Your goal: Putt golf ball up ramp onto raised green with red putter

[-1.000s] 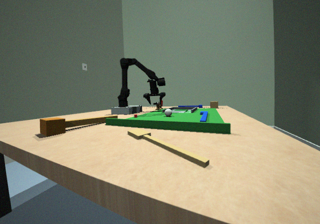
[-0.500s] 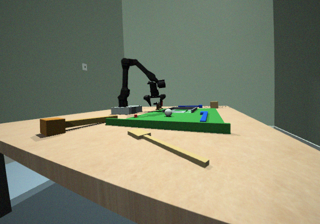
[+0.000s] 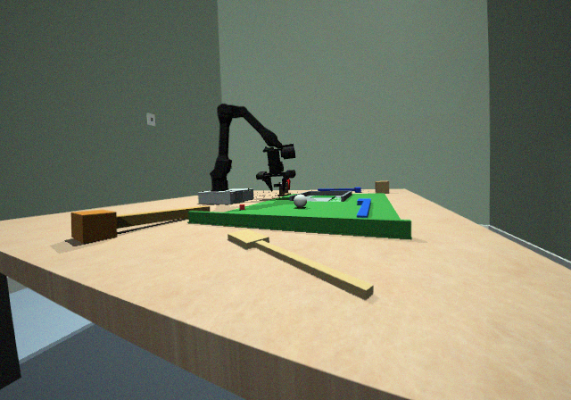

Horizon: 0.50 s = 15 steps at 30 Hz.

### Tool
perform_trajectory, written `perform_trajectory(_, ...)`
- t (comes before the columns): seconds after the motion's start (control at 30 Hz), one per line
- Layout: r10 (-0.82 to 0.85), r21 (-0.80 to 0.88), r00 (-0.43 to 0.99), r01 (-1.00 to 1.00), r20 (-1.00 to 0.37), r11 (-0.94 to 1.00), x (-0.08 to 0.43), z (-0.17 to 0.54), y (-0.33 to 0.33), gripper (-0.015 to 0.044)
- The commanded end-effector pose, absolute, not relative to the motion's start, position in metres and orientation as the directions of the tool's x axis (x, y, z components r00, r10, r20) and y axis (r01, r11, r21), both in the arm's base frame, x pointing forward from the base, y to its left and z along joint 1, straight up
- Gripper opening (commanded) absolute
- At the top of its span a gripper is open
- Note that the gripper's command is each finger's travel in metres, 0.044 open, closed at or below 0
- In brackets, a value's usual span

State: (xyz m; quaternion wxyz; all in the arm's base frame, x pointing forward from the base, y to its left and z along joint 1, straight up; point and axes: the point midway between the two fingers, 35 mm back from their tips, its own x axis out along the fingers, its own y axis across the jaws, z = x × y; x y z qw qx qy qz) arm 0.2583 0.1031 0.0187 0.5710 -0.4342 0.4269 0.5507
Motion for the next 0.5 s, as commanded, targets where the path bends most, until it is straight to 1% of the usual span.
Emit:
perform_trajectory(0.0,0.258,-0.025,0.028,-1.000,-0.966,0.016,0.2581,0.0189,0.1030,0.0177)
perform_trajectory(0.17,0.258,-0.025,0.028,-1.000,-0.966,0.016,0.2581,0.0189,0.1030,0.0046)
perform_trajectory(0.4,0.258,-0.025,0.028,-1.000,-0.966,0.016,0.2581,0.0189,0.1030,0.0000)
perform_trajectory(0.47,0.258,-0.025,0.028,-1.000,-0.966,0.016,0.2586,0.0217,0.1032,0.0000)
